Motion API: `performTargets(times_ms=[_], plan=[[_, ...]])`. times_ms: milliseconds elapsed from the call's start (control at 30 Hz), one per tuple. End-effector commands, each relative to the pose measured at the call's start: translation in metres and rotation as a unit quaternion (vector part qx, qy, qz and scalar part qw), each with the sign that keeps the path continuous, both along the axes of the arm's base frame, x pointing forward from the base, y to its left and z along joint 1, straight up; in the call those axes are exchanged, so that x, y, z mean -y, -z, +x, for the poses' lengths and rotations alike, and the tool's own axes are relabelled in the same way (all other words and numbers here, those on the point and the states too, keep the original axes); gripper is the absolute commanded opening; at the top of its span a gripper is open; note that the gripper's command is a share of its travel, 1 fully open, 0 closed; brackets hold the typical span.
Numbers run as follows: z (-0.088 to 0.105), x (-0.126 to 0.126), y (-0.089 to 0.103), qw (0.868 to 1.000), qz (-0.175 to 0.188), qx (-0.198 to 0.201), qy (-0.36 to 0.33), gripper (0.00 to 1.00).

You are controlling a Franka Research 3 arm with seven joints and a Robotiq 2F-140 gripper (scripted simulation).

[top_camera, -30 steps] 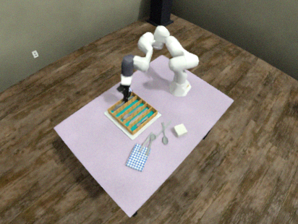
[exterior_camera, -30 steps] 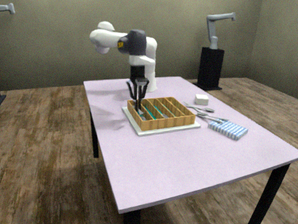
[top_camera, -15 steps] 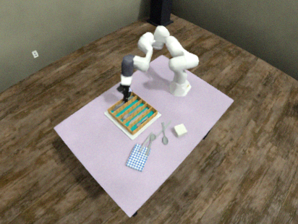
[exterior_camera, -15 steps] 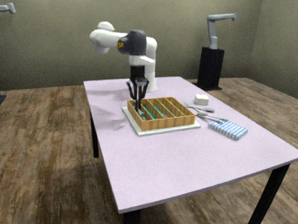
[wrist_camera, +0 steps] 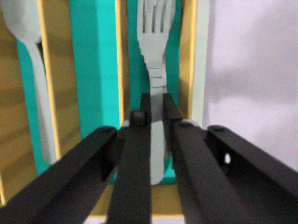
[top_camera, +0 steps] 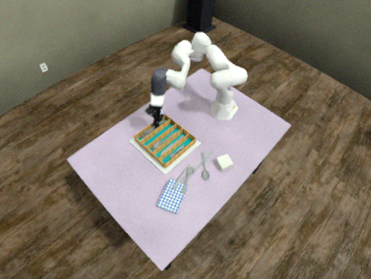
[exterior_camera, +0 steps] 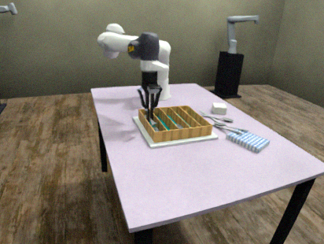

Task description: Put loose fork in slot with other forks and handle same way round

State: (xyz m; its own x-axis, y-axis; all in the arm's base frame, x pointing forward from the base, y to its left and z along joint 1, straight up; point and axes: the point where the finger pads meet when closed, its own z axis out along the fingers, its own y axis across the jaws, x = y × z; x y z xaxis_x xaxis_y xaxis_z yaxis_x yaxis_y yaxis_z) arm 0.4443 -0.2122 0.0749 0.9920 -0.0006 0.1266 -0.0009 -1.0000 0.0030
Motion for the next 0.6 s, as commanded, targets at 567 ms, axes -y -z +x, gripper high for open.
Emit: performTargets(times_ms=[567], plan=[[0.0015,-0.0014,0.0073,1.0,0.001,0.002,0.002,0.13]])
